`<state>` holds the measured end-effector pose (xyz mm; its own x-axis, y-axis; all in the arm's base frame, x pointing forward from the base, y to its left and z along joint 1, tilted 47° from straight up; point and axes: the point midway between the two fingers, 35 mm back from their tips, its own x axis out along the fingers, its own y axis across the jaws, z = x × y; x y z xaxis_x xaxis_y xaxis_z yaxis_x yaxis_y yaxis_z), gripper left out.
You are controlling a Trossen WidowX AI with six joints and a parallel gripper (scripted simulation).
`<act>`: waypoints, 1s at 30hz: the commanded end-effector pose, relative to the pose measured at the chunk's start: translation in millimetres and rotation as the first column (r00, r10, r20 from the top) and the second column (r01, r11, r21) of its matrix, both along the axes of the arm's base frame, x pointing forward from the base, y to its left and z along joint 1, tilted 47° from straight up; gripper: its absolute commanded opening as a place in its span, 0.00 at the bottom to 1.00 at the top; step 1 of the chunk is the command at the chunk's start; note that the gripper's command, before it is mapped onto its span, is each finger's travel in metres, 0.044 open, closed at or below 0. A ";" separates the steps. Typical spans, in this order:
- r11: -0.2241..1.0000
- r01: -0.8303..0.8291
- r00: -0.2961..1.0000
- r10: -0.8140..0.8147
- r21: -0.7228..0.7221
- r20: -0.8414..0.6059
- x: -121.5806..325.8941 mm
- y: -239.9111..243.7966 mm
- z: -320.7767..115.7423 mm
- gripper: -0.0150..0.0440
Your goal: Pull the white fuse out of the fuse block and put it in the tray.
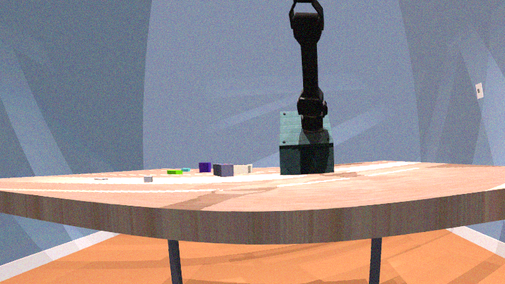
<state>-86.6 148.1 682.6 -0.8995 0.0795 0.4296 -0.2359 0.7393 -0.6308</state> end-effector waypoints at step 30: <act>0.516 0.137 0.598 -0.723 -0.845 -0.345 323.7 196.8 -127.9 0.36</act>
<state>194.4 338.0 585.7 -0.2957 0.8340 0.4659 -0.4796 0.2921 -0.8274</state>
